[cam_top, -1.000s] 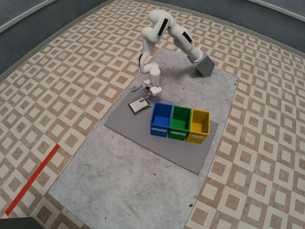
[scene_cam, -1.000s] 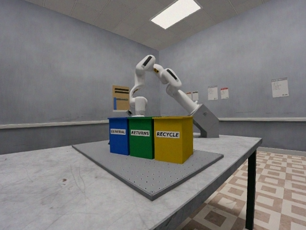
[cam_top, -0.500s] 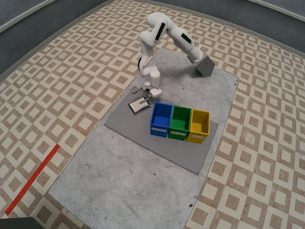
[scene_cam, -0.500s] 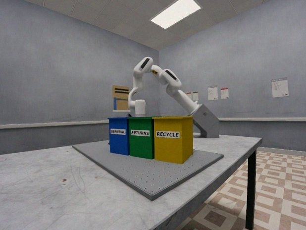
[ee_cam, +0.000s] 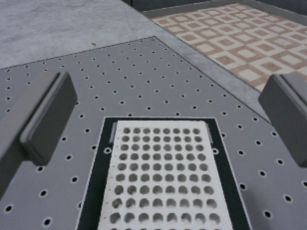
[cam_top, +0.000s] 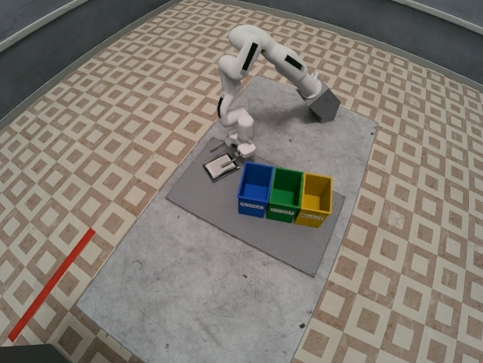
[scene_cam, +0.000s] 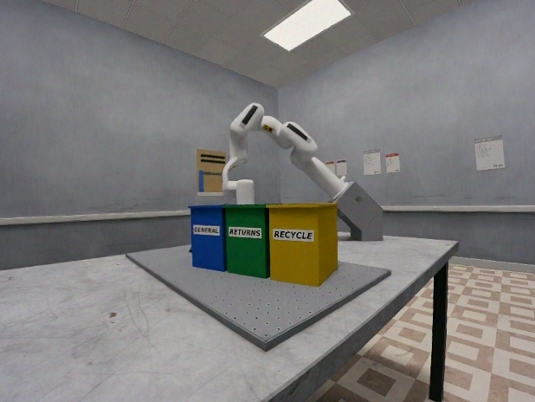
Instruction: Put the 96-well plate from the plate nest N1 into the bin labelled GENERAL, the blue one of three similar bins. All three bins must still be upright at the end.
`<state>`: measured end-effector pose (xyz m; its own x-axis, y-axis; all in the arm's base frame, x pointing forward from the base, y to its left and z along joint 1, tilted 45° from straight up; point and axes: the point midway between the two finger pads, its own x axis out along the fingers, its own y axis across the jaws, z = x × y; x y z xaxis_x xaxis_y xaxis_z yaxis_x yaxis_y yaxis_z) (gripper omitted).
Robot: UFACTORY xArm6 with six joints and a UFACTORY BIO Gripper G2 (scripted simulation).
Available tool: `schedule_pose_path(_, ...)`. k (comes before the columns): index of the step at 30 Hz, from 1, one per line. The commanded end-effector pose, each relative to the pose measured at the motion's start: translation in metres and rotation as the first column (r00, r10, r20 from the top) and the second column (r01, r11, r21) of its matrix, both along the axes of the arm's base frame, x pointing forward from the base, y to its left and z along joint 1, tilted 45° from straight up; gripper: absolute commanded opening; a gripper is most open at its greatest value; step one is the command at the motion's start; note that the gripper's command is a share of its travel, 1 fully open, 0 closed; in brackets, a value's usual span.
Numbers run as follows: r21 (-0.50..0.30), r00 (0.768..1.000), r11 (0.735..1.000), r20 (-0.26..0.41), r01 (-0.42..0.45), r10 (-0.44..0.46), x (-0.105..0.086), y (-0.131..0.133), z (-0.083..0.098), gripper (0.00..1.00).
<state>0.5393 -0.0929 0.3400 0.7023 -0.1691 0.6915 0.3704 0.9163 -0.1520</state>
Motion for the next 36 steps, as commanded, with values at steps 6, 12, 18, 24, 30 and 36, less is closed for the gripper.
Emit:
schedule_pose_path(6, -0.001, 1.0, 1.0, 0.006, -0.001, 0.001, 0.009, -0.005, -0.009, 0.37)
schedule_pose_path(12, -0.001, 1.0, 1.0, 0.006, -0.001, 0.001, 0.015, -0.008, -0.016, 0.37)
schedule_pose_path(18, -0.001, 1.0, 1.0, 0.006, -0.001, 0.001, 0.019, -0.011, -0.02, 0.37)
schedule_pose_path(24, -0.001, 1.0, 1.0, 0.006, -0.001, 0.001, 0.025, -0.014, -0.027, 0.37)
schedule_pose_path(30, -0.001, 1.0, 1.0, 0.006, -0.001, 0.001, 0.029, -0.017, -0.032, 0.37)
schedule_pose_path(36, -0.001, 1.0, 1.0, 0.006, -0.001, 0.001, 0.029, -0.017, -0.032, 0.37)
